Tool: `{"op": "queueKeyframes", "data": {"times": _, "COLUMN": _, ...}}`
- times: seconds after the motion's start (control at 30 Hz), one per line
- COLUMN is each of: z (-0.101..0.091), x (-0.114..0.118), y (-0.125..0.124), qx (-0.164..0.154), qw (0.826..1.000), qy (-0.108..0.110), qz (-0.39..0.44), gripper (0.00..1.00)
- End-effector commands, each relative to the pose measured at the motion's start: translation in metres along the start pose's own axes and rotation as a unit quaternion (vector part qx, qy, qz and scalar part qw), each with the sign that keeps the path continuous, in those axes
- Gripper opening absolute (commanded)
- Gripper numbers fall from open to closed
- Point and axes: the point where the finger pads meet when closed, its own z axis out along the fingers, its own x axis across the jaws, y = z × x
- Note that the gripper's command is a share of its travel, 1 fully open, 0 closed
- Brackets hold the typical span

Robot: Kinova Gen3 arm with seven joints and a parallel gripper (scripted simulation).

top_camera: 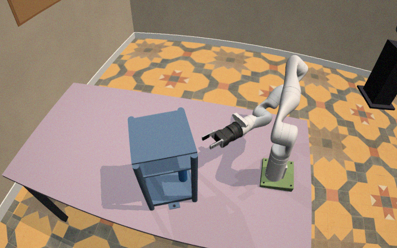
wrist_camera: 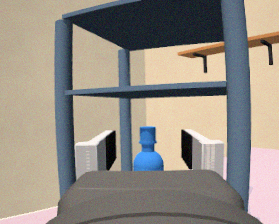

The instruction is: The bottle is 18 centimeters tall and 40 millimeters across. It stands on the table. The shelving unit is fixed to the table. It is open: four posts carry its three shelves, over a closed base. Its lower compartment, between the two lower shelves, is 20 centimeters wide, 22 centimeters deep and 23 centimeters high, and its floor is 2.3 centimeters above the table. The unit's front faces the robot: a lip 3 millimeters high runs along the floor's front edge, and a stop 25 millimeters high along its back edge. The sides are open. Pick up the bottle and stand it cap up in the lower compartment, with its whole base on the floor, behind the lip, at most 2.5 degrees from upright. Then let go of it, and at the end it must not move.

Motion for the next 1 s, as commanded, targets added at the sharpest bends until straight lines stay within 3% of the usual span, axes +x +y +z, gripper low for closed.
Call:
{"op": "queueKeyframes", "data": {"times": 0.0, "z": -0.001, "x": -0.0001, "y": -0.0039, "qx": -0.003, "qw": 1.0, "qy": 0.0, "qz": -0.003, "gripper": 1.0}}
{"op": "queueKeyframes", "data": {"times": 0.97, "z": -0.0009, "x": -0.0002, "y": -0.0103, "qx": -0.003, "qw": 1.0, "qy": 0.0, "qz": -0.003, "gripper": 1.0}}
